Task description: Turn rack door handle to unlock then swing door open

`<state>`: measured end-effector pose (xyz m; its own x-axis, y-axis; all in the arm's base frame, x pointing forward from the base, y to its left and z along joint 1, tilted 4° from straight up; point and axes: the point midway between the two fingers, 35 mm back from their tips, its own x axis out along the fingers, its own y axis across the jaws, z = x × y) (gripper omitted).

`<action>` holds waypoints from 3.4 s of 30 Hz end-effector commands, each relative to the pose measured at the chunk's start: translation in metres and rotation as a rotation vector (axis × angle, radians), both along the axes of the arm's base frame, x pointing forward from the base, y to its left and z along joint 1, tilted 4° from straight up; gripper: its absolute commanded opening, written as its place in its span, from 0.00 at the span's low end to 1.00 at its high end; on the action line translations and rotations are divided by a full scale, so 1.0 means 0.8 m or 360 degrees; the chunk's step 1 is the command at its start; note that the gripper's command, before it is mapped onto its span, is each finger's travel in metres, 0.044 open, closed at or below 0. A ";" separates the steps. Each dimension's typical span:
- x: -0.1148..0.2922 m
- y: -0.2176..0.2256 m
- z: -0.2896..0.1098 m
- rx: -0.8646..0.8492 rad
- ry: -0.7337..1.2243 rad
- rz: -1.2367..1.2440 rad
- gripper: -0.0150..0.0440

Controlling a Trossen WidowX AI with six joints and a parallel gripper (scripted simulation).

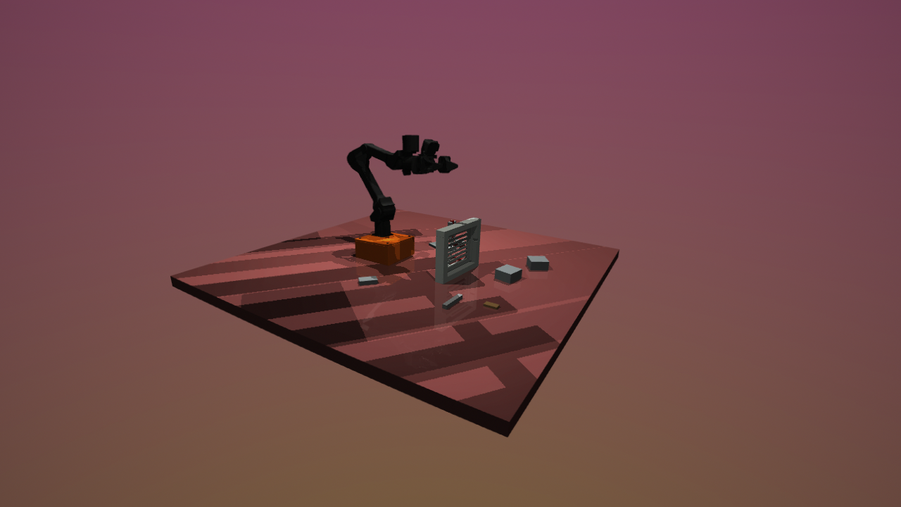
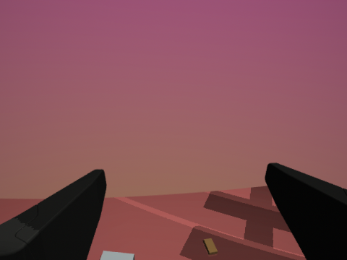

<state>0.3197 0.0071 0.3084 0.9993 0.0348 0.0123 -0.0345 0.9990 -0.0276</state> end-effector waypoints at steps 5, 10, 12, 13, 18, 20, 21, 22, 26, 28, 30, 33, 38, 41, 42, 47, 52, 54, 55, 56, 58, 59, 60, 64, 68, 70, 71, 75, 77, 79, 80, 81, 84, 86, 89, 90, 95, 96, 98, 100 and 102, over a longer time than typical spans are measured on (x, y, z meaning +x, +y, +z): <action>0.014 0.006 -0.015 0.0015 0.0163 0.0025 0.74; 0.029 0.016 -0.038 0.0034 0.0398 0.0057 0.74; 0.034 0.020 -0.047 0.0040 0.0493 0.0068 0.74; 0.036 0.022 -0.052 0.0042 0.0540 0.0074 0.74; 0.044 0.032 -0.075 0.0053 0.0776 0.0098 0.74; 0.046 0.036 -0.084 0.0056 0.0870 0.0107 0.74; 0.046 0.038 -0.088 0.0057 0.0917 0.0110 0.74; 0.047 0.040 -0.093 0.0058 0.0964 0.0114 0.74; 0.047 0.048 -0.110 0.0059 0.1154 0.0126 0.74; 0.046 0.052 -0.119 0.0059 0.1248 0.0131 0.74; 0.045 0.055 -0.127 0.0057 0.1343 0.0135 0.74; 0.041 0.061 -0.138 0.0053 0.1485 0.0139 0.74; 0.033 0.069 -0.155 0.0041 0.1721 0.0140 0.74; 0.027 0.074 -0.164 0.0031 0.1863 0.0138 0.74; 0.025 0.075 -0.167 0.0027 0.1910 0.0136 0.74; 0.012 0.083 -0.178 0.0004 0.2146 0.0125 0.74; -0.002 0.089 -0.187 -0.0027 0.2380 0.0105 0.74; -0.008 0.091 -0.189 -0.0041 0.2473 0.0094 0.74; -0.011 0.092 -0.189 -0.0048 0.2512 0.0090 0.74; -0.012 0.092 -0.190 -0.0051 0.2535 0.0087 0.74; -0.013 0.092 -0.190 -0.0053 0.2542 0.0086 0.74; -0.013 0.092 -0.190 -0.0053 0.2542 0.0086 0.74; -0.013 0.092 -0.190 -0.0053 0.2542 0.0086 0.74; -0.012 0.093 -0.193 -0.0053 0.2542 0.0086 0.74; -0.011 0.093 -0.201 -0.0053 0.2542 0.0086 0.74; -0.011 0.093 -0.205 -0.0053 0.2542 0.0086 0.74; -0.011 0.094 -0.207 -0.0053 0.2542 0.0086 0.74; -0.011 0.094 -0.215 -0.0053 0.2542 0.0086 0.74; -0.010 0.094 -0.220 -0.0053 0.2542 0.0086 0.74; -0.010 0.095 -0.224 -0.0053 0.2542 0.0086 0.74; -0.010 0.095 -0.226 -0.0053 0.2542 0.0086 0.74; -0.010 0.095 -0.228 -0.0053 0.2542 0.0086 0.74; -0.010 0.095 -0.234 -0.0053 0.2542 0.0086 0.74; -0.011 0.095 -0.238 -0.0053 0.2542 0.0086 0.74; -0.011 0.096 -0.244 -0.0052 0.2542 0.0086 0.74; -0.011 0.096 -0.246 -0.0052 0.2542 0.0086 0.74; -0.012 0.096 -0.256 -0.0052 0.2542 0.0086 0.74; -0.012 0.096 -0.258 -0.0052 0.2542 0.0086 0.74; -0.012 0.096 -0.262 -0.0052 0.2542 0.0086 0.74; -0.013 0.096 -0.266 -0.0052 0.2542 0.0086 0.74; -0.013 0.096 -0.270 -0.0052 0.2542 0.0086 0.74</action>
